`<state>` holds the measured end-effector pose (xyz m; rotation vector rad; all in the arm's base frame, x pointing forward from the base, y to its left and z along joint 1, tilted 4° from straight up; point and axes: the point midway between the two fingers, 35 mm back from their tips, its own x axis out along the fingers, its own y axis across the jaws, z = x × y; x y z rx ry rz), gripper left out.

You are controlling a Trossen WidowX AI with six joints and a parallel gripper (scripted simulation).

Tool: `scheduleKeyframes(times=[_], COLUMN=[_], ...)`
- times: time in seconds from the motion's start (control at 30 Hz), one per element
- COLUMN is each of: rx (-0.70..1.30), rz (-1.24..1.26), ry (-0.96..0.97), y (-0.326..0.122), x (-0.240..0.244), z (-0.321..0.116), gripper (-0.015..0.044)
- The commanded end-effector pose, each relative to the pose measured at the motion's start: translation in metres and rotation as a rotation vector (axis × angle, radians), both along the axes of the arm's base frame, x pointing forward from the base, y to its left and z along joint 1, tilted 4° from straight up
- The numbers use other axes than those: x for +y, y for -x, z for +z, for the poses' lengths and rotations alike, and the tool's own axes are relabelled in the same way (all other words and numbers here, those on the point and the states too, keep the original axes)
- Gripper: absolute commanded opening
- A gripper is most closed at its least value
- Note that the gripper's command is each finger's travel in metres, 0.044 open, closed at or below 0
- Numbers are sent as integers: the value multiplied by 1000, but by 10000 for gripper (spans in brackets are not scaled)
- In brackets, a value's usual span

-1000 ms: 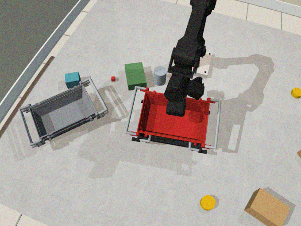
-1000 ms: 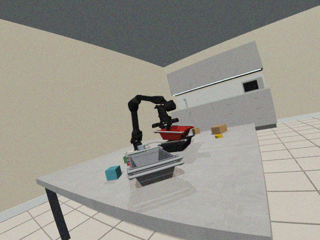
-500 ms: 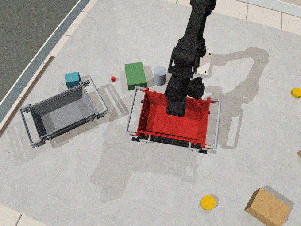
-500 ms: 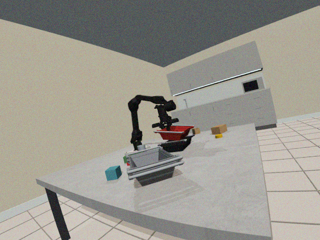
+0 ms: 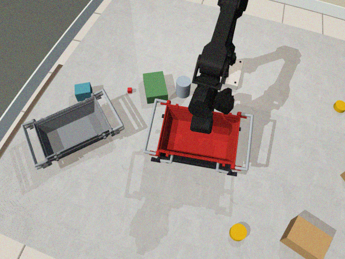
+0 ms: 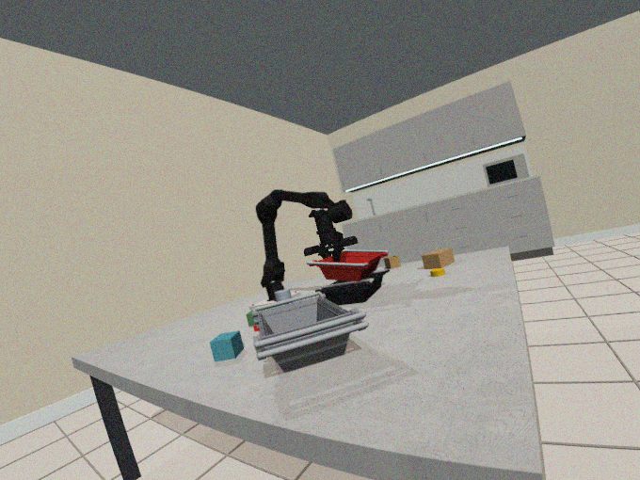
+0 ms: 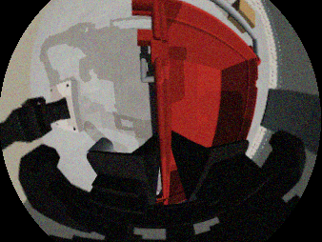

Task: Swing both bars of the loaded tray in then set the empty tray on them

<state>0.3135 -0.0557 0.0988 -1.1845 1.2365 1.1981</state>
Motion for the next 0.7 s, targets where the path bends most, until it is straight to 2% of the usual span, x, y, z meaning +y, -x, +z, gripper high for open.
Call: scheduleKeyframes(times=[0.0,0.67], rx=[25,25], rz=[-2,-2], ry=[-1,-1], y=[5,8], x=[0,0], z=[-5,-13], gripper=[0,0])
